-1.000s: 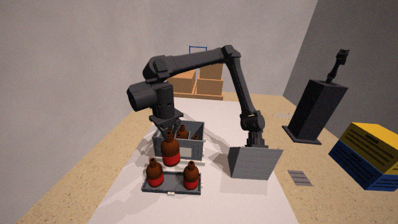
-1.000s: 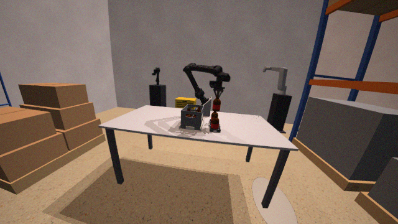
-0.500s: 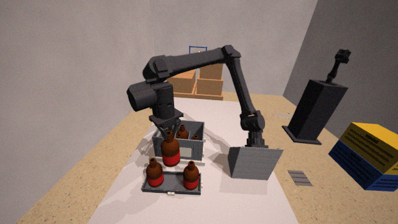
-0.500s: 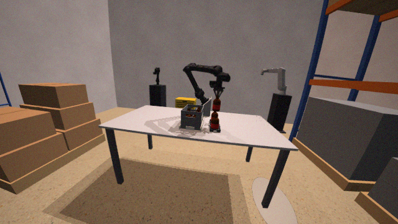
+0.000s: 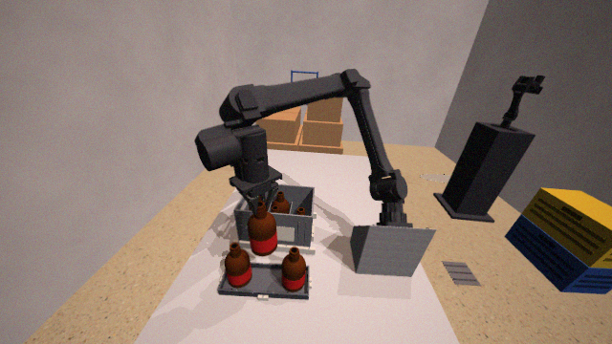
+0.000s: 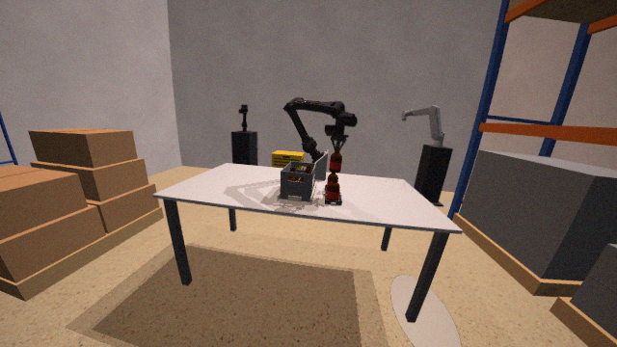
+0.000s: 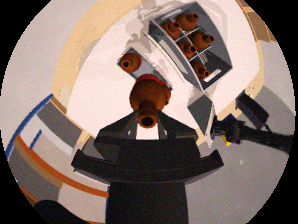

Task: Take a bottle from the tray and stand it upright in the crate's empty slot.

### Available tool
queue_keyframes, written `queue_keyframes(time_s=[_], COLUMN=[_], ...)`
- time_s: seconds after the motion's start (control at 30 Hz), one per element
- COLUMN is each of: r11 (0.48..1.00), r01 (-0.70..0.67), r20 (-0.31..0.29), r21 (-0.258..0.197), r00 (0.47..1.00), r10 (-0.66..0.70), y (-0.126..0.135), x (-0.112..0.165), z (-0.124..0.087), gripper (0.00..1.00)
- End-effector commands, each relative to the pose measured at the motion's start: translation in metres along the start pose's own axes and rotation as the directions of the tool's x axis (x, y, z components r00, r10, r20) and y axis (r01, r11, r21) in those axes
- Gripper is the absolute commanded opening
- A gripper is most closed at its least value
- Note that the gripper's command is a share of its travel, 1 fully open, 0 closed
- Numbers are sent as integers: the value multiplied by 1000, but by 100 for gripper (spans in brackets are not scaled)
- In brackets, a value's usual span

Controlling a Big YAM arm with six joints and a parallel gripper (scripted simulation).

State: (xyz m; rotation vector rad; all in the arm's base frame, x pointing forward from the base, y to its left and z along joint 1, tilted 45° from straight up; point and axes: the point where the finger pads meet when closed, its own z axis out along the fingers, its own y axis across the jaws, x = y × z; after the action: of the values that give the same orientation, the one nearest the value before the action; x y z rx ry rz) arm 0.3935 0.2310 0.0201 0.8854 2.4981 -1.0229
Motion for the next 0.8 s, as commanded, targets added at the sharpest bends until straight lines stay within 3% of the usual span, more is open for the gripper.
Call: queue_keyframes(time_s=[0.0, 0.77], r11=[996, 997], r01=[-29, -26], r20=[14, 14], r21=[-83, -79], r00=[999, 1000], r10=[30, 27], y=[12, 11], x=[-4, -2], z=[-44, -61], gripper=[0, 0])
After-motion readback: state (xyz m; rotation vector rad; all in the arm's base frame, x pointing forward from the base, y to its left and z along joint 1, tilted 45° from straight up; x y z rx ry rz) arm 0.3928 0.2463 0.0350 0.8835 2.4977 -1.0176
